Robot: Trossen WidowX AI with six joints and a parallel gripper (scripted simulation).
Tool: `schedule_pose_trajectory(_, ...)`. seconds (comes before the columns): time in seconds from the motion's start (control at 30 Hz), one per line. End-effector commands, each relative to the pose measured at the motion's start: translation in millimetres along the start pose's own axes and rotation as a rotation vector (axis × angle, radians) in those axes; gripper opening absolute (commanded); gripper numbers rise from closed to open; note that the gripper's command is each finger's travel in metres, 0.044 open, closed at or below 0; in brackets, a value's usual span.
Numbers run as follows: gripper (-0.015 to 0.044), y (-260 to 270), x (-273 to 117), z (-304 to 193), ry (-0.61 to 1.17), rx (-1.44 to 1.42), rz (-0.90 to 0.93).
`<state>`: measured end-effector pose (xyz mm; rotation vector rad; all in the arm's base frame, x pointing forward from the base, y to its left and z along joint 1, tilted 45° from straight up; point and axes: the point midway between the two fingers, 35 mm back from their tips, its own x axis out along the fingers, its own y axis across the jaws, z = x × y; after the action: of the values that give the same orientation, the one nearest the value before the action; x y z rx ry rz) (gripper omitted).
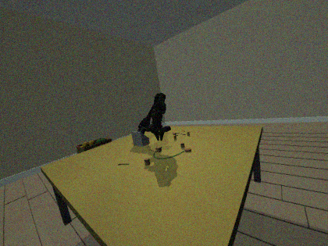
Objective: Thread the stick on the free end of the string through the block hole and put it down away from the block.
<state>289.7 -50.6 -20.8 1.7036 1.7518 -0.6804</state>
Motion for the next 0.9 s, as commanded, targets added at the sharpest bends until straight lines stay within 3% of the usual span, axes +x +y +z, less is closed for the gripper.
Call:
schedule_pose_trajectory(0.0, 0.0122, 1, 7, 0, 0.003, 0.006, 0.002)
schedule_pose_trajectory(0.87, 0.0122, 0, 50, -2, 0.007, 0.006, 0.003)
